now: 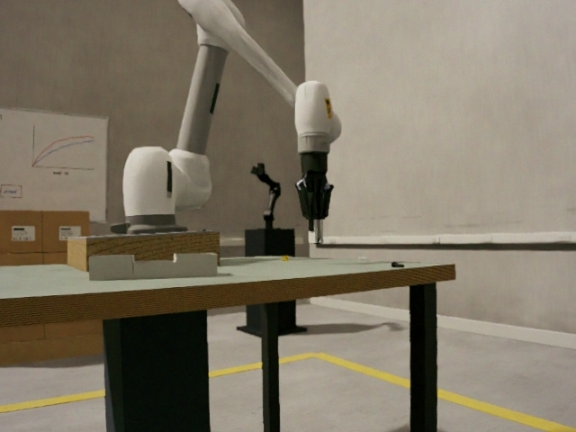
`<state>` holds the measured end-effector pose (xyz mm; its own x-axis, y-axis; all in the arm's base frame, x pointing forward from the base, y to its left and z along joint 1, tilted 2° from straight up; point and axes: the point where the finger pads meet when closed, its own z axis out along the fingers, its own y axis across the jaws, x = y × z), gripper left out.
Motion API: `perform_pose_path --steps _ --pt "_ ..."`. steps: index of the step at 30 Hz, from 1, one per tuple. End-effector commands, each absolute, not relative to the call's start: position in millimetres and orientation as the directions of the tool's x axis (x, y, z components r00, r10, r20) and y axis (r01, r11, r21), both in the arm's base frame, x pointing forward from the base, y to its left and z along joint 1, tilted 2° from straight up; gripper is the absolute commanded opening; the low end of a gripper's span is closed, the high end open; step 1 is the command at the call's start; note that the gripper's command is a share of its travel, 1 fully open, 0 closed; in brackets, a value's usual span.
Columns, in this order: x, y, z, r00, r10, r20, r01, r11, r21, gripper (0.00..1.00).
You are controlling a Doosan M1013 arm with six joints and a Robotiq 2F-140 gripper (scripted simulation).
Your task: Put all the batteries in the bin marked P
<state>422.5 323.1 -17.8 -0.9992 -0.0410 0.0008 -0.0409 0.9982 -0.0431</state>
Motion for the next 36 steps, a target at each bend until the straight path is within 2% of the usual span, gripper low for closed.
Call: perform_pose_path --steps 1,16,36 --pt "423 323 -16 -0.999 -0.041 0.0 -0.041 0.998 -0.043 0.15" --pt "423 324 -9 -0.999 -0.041 0.0 -0.041 0.998 -0.043 0.15" --pt "433 216 -4 -0.999 -0.041 0.0 -0.041 0.998 -0.043 0.15"
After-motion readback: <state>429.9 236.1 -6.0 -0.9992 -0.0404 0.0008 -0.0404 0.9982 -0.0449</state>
